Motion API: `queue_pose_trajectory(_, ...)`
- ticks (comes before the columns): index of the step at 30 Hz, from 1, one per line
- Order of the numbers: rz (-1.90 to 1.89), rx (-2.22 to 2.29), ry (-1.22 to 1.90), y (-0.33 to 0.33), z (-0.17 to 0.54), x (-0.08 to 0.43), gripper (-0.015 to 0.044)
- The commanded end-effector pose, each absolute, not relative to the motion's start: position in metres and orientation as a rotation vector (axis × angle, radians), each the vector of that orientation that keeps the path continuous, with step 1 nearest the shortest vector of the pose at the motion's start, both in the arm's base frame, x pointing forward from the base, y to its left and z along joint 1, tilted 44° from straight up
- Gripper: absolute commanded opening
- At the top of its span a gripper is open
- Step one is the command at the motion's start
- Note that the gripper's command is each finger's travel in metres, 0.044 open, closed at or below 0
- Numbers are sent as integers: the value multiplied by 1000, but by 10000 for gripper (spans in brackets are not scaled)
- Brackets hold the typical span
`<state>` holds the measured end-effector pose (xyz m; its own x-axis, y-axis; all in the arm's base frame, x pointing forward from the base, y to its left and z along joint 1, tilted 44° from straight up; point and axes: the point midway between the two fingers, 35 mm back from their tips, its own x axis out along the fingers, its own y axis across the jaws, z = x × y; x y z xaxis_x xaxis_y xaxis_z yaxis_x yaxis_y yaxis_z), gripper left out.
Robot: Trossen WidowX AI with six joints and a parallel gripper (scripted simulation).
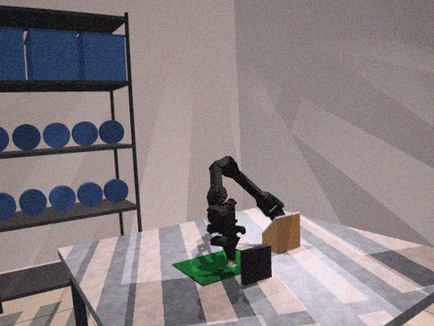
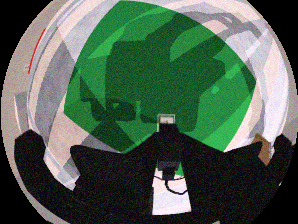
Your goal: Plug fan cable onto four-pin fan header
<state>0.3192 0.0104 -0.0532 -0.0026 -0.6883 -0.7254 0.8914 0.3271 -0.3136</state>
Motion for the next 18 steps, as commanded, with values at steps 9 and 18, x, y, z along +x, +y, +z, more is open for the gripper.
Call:
queue_pose_trajectory(9, -1263, 257, 947, 8, -55, 317, 0)
queue_pose_trajectory(18, -1262, 257, 947, 7, -56, 317, 0)
